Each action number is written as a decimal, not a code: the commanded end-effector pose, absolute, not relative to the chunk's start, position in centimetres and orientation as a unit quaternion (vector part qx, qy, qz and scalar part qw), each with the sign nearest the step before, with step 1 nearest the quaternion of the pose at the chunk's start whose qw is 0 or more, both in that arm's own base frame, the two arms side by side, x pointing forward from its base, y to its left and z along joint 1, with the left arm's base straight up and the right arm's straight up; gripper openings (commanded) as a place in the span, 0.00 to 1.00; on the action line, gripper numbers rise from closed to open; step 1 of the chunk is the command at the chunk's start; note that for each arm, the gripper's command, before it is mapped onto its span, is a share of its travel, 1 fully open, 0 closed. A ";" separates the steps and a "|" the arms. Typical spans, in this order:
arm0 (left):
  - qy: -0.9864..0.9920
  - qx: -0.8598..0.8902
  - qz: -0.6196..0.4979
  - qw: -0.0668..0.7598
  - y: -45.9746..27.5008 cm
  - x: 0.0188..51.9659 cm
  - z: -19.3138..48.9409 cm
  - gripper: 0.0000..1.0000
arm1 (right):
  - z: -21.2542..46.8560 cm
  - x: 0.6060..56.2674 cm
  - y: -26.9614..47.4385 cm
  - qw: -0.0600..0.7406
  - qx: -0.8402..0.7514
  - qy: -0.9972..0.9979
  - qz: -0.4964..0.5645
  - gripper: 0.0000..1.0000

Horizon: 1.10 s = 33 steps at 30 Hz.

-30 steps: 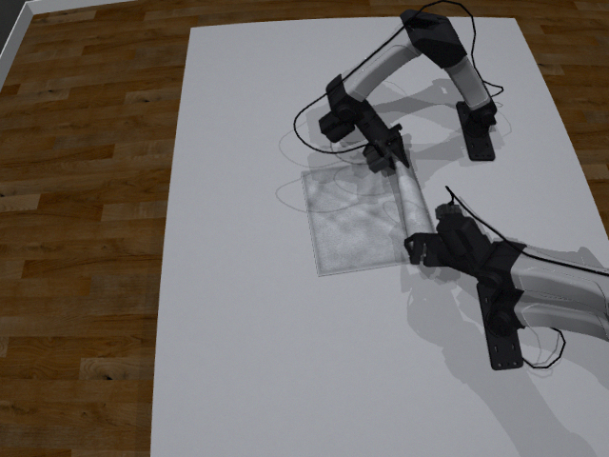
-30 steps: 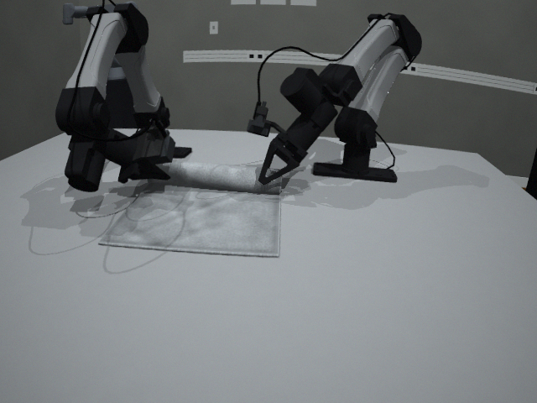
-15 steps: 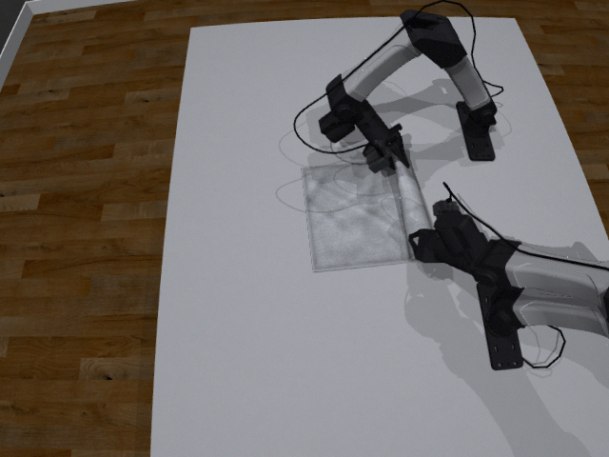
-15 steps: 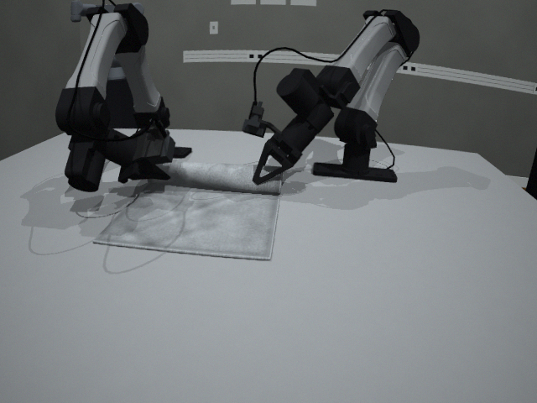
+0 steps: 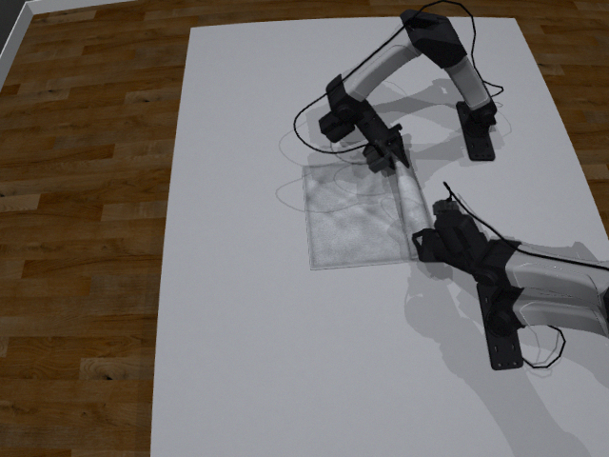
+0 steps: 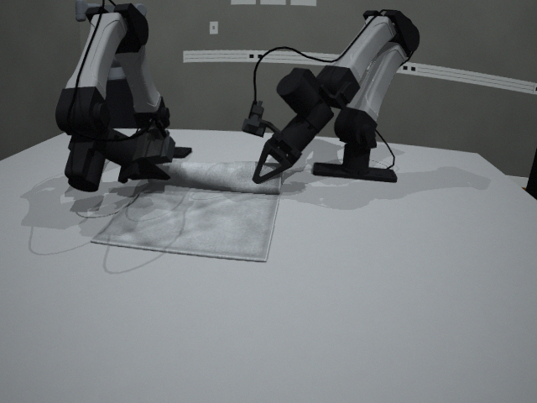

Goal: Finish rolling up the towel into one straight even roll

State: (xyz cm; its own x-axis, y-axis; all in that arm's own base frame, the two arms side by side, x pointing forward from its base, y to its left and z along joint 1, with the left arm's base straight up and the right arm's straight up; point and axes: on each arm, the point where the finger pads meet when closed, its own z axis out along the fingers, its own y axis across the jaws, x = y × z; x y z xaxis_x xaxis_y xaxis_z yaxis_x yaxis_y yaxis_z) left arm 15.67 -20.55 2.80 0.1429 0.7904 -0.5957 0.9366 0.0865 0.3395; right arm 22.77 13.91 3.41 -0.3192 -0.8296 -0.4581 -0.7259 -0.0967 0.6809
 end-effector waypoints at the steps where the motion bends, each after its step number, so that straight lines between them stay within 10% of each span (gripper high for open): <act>1: 0.643 0.668 -0.107 0.359 -21.0 15.7 3.2 0.29 | 3.2 22.6 14.2 0.067 0.582 -0.665 -0.463 0.25; 18: 0.643 0.668 -0.107 0.359 -21.0 15.7 3.2 0.28 | 4.4 22.6 14.2 0.067 0.582 -0.665 -0.463 0.81; 33: 0.667 0.657 -0.157 0.315 -21.0 15.7 3.3 0.28 | 7.3 25.8 11.4 0.067 0.582 -0.665 -0.463 0.85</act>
